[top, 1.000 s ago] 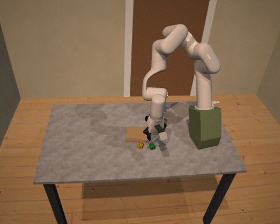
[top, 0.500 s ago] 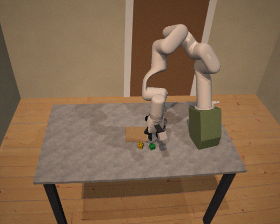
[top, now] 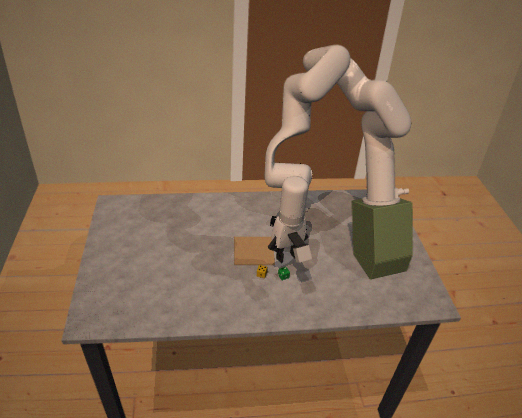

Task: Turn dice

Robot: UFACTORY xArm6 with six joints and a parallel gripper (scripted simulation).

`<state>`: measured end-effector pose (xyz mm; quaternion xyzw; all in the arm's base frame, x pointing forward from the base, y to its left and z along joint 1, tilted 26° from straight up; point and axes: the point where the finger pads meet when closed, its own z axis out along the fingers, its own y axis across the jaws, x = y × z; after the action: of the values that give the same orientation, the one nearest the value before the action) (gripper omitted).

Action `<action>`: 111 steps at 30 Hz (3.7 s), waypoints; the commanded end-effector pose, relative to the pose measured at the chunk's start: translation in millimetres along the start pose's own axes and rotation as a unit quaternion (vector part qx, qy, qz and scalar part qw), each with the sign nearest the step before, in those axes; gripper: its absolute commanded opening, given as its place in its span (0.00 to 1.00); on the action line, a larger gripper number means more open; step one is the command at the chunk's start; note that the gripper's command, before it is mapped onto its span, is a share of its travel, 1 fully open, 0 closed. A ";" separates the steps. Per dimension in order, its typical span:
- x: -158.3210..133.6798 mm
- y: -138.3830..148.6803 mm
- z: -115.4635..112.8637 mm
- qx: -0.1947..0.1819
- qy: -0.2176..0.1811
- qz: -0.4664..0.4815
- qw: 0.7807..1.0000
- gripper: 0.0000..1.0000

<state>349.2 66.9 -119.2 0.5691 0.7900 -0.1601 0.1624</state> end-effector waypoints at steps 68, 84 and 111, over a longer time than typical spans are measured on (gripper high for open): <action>0.2 1.4 51.5 -0.002 0.000 0.000 1.000 0.47; 0.2 1.4 51.5 -0.002 0.000 0.000 1.000 0.47; 0.2 2.3 51.5 -0.002 0.000 0.000 1.000 0.47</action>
<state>353.7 44.4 -166.3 0.5691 0.7900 -0.1600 0.1624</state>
